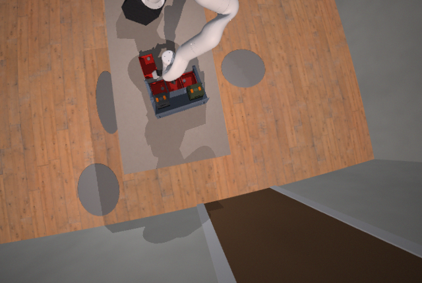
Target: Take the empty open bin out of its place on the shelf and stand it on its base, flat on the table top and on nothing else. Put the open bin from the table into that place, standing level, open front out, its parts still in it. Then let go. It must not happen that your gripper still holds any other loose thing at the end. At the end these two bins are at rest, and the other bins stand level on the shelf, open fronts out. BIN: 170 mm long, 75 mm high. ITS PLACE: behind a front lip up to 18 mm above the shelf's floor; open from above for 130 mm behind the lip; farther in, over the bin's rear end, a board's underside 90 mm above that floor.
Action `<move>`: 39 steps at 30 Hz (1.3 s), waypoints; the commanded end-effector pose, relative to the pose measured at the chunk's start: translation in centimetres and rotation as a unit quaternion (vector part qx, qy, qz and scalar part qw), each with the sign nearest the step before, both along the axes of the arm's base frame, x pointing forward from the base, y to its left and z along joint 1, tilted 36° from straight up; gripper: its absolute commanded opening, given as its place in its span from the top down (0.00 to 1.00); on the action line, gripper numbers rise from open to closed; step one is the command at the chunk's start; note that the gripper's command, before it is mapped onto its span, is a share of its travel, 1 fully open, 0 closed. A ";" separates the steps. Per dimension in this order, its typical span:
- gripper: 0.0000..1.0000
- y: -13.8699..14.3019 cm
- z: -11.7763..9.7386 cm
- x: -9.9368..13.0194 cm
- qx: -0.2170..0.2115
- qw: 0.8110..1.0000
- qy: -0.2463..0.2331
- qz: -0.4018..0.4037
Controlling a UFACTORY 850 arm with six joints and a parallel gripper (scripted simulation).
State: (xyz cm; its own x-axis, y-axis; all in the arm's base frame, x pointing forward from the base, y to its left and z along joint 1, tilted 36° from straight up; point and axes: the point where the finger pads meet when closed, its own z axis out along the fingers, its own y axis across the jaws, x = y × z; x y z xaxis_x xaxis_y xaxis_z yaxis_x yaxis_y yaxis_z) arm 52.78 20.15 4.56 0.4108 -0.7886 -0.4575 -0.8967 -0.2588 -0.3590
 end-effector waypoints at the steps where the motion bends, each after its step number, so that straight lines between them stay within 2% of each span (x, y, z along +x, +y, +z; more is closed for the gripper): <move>1: 0.05 0.0 0.1 0.1 0.000 1.000 -0.001 0.000; 39: 0.05 0.8 -1.1 0.3 0.000 1.000 -0.001 0.000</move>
State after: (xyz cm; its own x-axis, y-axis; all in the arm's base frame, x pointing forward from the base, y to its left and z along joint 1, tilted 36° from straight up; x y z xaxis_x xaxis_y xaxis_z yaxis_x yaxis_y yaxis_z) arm 52.99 20.89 3.47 0.4108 -0.7886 -0.4576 -0.8968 -0.2589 -0.3588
